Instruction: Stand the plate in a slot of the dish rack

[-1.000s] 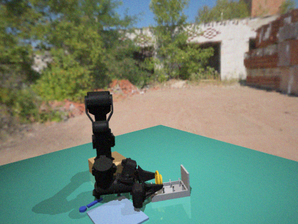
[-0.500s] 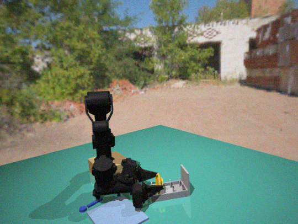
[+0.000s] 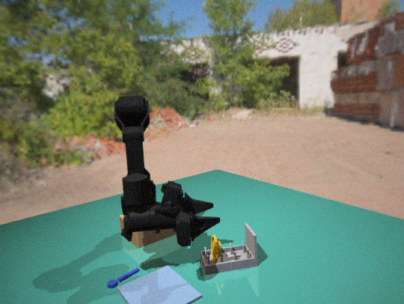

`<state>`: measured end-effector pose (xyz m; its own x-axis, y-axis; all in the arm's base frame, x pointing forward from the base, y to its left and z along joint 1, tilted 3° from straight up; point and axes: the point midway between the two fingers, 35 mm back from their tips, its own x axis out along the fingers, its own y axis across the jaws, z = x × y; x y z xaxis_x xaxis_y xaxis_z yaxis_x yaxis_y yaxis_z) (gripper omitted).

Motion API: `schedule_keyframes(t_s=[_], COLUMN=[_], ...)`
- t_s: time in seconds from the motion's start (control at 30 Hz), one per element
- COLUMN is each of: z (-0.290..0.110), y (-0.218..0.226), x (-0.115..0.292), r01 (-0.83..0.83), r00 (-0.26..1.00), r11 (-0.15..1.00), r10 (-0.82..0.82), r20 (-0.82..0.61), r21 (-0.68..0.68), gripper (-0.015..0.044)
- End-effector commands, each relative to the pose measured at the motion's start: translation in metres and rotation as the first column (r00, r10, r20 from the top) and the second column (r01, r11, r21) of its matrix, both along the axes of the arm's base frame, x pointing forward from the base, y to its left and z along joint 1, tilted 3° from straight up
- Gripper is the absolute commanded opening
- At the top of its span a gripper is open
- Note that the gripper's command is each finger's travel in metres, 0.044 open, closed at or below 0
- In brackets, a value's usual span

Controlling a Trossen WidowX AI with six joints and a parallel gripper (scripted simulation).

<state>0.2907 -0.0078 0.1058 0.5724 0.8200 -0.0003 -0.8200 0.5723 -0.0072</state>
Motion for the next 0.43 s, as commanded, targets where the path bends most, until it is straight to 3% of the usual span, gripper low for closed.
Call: schedule_keyframes(t_s=[0.0, 0.2, 0.4], z=[0.027, 0.028, 0.034], y=[0.001, -0.002, -0.020], x=[-0.003, 0.001, 0.033], r01=[-0.006, 0.008, 0.130], r00=[1.000, 1.000, 0.988], r11=[1.000, 1.000, 0.990], r10=[0.006, -0.008, -0.124], r20=[0.005, -0.004, -0.094], r21=[0.001, 0.009, 0.059], gripper=[0.0400, 0.0400, 0.0400])
